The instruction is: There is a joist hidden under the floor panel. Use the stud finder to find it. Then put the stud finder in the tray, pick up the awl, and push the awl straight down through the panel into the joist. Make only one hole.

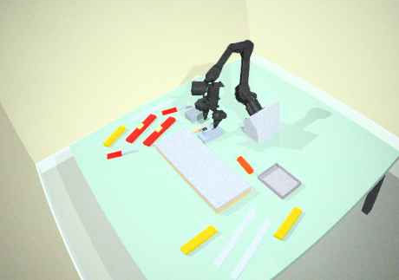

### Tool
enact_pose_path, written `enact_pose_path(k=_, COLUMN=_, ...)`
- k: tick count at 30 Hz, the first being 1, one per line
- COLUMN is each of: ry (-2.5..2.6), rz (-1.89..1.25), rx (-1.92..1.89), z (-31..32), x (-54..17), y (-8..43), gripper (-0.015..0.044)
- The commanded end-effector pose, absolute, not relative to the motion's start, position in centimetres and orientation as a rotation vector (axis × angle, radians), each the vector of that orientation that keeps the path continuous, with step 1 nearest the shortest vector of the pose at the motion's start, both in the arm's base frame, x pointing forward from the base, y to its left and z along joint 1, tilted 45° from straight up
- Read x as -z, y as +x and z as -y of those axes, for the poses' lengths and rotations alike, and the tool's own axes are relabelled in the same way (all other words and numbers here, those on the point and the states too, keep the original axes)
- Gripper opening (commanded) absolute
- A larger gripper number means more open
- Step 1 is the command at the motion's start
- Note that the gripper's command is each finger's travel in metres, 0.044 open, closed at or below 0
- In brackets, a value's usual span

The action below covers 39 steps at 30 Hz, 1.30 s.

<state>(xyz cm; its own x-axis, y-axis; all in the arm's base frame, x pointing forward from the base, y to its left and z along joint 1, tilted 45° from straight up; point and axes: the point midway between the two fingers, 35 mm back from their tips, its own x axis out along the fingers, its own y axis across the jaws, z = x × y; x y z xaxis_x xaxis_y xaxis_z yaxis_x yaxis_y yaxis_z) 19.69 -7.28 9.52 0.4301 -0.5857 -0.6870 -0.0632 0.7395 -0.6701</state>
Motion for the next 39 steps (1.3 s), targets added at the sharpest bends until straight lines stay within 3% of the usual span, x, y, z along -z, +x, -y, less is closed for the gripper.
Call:
enact_pose_path(k=1, ry=-0.706, rz=-1.087, rx=0.423, z=7.9, x=-9.3, y=19.4, gripper=0.044)
enact_pose_path(k=39, ry=-0.701, rz=-1.09, rx=0.421, z=9.7, x=-7.3, y=21.2, gripper=0.044)
